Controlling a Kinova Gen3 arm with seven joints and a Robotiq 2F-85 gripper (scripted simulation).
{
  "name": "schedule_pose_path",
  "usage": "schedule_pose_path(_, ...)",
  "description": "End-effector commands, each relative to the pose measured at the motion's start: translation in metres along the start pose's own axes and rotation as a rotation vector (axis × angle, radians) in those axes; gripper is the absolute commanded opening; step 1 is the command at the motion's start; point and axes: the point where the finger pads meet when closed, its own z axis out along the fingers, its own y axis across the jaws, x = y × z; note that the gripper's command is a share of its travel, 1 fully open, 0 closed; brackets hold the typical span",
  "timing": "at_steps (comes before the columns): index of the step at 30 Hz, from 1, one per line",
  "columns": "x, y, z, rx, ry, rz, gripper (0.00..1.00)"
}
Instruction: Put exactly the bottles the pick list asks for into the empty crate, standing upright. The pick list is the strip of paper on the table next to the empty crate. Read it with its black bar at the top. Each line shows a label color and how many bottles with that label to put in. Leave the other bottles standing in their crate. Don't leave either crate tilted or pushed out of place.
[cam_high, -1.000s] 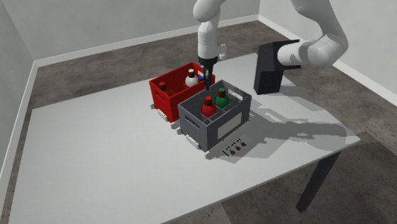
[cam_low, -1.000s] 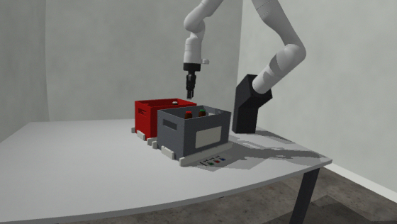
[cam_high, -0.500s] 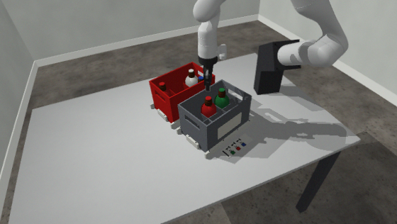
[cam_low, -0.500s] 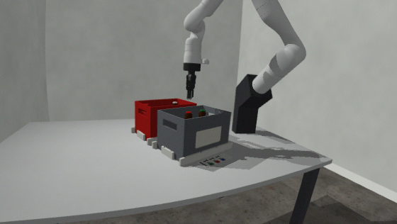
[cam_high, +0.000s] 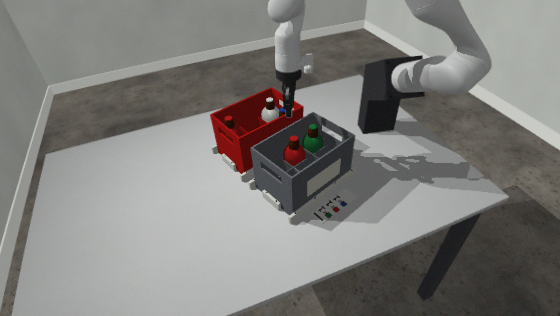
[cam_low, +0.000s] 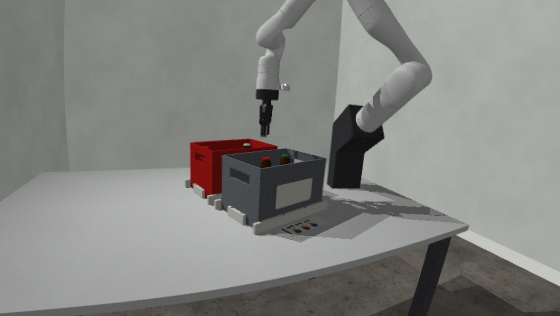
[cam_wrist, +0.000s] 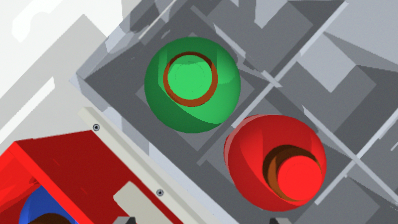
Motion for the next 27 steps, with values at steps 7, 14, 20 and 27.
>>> schedule_pose_path(7,-0.01,-0.034,-0.001,0.0,-0.001,0.0,0.67)
schedule_pose_path(14,-0.02,-0.068,-0.001,0.0,-0.001,0.0,0.67)
schedule_pose_path(20,-0.028,-0.097,-0.001,0.0,-0.002,0.0,0.67)
schedule_pose_path(27,-0.031,-0.107,-0.001,0.0,-0.002,0.0,0.67)
